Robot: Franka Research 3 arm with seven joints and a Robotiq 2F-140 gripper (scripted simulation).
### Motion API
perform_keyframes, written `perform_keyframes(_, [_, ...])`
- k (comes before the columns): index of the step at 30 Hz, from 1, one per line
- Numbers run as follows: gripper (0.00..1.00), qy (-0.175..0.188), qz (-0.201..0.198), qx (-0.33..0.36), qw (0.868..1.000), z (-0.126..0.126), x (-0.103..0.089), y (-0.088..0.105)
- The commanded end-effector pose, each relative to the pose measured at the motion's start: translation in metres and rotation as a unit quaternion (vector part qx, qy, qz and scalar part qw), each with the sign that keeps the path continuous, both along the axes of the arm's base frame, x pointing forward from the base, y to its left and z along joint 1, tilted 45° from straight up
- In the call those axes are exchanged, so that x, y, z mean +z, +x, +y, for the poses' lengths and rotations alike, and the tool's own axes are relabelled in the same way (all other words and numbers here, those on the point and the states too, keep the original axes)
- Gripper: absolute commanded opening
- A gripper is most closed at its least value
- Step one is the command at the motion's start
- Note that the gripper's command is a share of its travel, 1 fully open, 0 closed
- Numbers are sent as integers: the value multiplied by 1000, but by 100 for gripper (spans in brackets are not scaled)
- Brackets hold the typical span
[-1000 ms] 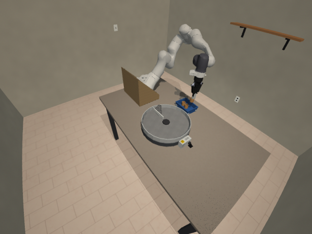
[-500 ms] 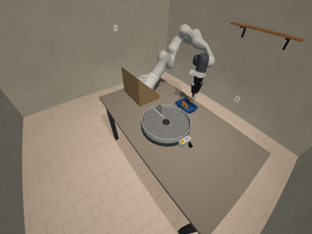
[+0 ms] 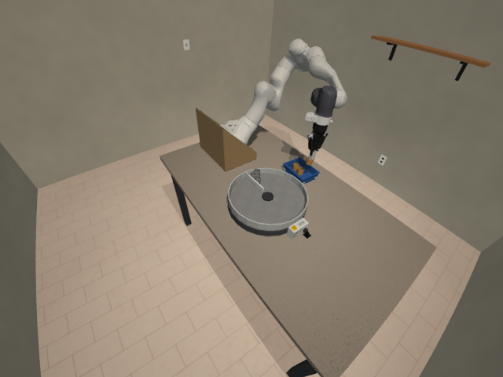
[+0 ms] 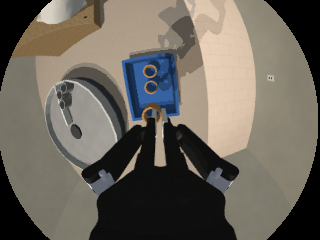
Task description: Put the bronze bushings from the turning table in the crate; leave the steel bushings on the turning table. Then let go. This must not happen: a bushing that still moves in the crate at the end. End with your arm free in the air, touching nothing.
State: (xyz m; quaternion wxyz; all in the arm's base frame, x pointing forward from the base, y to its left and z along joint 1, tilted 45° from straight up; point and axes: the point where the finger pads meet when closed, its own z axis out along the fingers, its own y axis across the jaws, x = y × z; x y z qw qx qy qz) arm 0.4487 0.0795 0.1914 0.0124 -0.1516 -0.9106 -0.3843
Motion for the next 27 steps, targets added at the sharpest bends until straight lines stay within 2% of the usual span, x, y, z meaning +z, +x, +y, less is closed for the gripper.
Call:
perform_keyframes(1, [0, -2, -1, -3, 1000, -2, 2, 2])
perform_keyframes(4, [0, -2, -1, -3, 1000, 2, -2, 3])
perform_keyframes(10, [0, -2, -1, -3, 1000, 24, -25, 7])
perform_keyframes(12, [0, -2, -1, -3, 1000, 24, -25, 7])
perform_keyframes(17, [0, -2, -1, -3, 1000, 40, -40, 10])
perform_keyframes(27, [0, -2, -1, -3, 1000, 42, -43, 10])
